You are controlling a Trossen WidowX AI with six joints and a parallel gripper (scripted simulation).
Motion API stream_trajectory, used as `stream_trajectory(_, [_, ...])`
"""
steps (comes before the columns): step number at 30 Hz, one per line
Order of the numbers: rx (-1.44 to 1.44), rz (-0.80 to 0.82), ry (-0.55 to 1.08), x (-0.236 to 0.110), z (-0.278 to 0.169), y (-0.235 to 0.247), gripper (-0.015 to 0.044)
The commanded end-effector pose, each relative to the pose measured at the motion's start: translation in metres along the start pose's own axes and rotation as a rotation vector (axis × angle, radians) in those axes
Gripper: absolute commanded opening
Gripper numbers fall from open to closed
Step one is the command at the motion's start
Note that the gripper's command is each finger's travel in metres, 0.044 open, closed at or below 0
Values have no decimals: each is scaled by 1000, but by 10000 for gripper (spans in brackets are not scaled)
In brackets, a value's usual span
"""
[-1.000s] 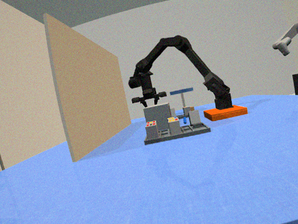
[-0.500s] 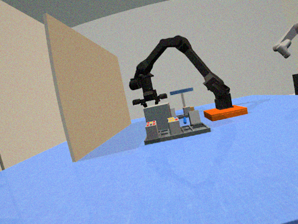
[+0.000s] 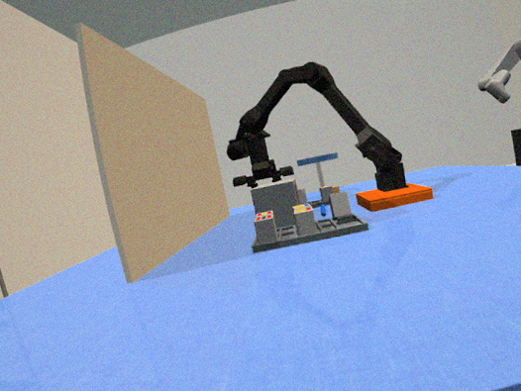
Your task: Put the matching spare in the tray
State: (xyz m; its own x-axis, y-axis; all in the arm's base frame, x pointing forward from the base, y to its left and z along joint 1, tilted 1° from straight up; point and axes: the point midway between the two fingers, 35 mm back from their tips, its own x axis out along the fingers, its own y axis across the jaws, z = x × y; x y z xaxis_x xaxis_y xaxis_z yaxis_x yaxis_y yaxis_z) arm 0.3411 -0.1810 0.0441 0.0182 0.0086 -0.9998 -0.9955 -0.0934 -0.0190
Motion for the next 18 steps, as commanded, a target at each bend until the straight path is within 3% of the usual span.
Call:
stream_trajectory(1, [-1,3,1,3,0,1,0])
stream_trajectory(14, [-1,3,1,12,2,3,0])
stream_trajectory(18, [0,0,0,10,1,2,105])
